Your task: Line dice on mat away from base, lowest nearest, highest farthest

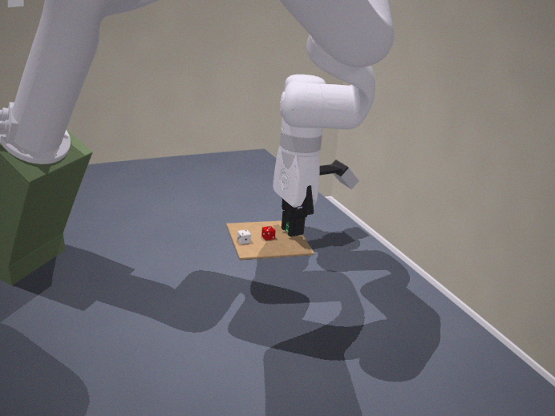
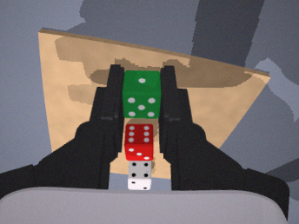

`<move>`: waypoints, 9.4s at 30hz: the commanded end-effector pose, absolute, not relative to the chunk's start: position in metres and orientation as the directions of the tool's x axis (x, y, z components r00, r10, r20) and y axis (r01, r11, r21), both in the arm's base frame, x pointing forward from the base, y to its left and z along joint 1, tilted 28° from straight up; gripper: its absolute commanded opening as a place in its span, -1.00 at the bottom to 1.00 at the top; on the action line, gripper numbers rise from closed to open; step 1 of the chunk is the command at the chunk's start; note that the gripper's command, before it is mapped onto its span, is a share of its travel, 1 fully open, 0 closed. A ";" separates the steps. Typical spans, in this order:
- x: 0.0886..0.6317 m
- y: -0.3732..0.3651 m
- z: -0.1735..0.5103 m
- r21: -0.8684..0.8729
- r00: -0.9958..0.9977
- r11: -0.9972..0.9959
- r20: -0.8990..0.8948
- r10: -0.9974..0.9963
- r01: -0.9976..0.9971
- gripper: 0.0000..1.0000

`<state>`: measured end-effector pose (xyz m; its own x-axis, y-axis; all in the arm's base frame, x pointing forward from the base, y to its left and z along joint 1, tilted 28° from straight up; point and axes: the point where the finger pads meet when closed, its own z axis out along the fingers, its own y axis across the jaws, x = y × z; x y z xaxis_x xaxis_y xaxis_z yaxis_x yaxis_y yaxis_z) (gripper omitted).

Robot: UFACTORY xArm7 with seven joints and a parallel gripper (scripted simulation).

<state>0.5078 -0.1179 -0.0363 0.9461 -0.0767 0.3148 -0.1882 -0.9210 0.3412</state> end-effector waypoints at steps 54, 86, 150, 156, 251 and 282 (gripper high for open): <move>0.510 -0.116 -0.035 0.341 0.945 -0.921 0.317 -0.074 -0.187 -0.69; 0.511 -0.117 -0.038 0.341 0.945 -0.921 0.317 -0.074 -0.187 -0.69; 0.504 -0.107 -0.016 0.341 0.945 -0.921 0.317 -0.074 -0.187 -0.28; 0.498 -0.099 0.004 0.341 0.945 -0.921 0.317 -0.074 -0.187 -0.28; 0.465 -0.051 0.114 0.341 0.945 -0.921 0.317 -0.074 -0.187 1.00; 0.465 -0.051 0.114 0.341 0.945 -0.921 0.317 -0.074 -0.187 1.00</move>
